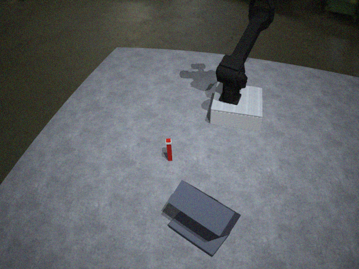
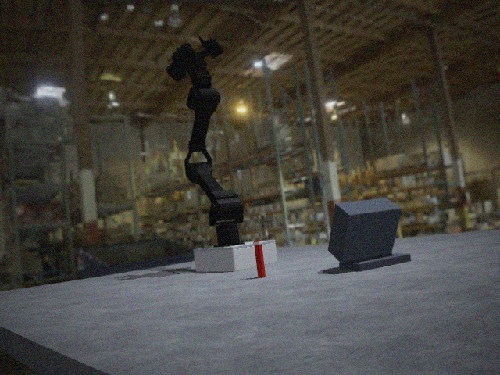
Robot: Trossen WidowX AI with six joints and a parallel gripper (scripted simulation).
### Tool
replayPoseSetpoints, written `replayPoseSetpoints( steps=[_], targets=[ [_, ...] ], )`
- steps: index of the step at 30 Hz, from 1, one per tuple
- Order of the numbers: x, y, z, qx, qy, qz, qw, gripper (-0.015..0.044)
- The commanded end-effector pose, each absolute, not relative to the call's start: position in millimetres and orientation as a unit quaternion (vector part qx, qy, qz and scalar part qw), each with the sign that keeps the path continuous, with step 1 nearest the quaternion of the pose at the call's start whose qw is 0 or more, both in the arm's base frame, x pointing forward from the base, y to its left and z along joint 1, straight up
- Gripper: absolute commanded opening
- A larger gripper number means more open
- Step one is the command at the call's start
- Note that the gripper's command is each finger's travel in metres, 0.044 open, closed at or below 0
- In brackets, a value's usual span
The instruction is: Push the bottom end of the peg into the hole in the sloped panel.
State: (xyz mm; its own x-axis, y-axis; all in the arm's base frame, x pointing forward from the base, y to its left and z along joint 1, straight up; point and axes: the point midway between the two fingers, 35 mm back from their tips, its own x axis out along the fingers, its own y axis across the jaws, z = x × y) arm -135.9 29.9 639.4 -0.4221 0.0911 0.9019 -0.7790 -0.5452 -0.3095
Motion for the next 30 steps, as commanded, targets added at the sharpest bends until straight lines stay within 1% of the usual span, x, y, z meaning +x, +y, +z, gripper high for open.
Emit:
replayPoseSetpoints(
  steps=[1, 2, 5, 14, 20, 26, 30],
  targets=[
    [-134.9, 29.8, 639.8, 0.455, -0.379, 0.752, 0.289, 0.0426],
    [-132.0, 29.2, 640.8, 0.458, -0.379, 0.75, 0.291, 0.044],
    [-111.3, 25.0, 647.3, 0.484, -0.376, 0.73, 0.302, 0.044],
    [-8.6, 2.1, 660.8, 0.59, -0.37, 0.62, 0.361, 0.044],
    [60.1, -14.2, 655.9, 0.656, -0.352, 0.54, 0.392, 0.044],
    [109.3, -34.6, 640.9, 0.686, -0.367, 0.48, 0.405, 0.044],
    [137.7, -42.2, 632.3, 0.713, -0.353, 0.443, 0.414, 0.044]
  ],
)
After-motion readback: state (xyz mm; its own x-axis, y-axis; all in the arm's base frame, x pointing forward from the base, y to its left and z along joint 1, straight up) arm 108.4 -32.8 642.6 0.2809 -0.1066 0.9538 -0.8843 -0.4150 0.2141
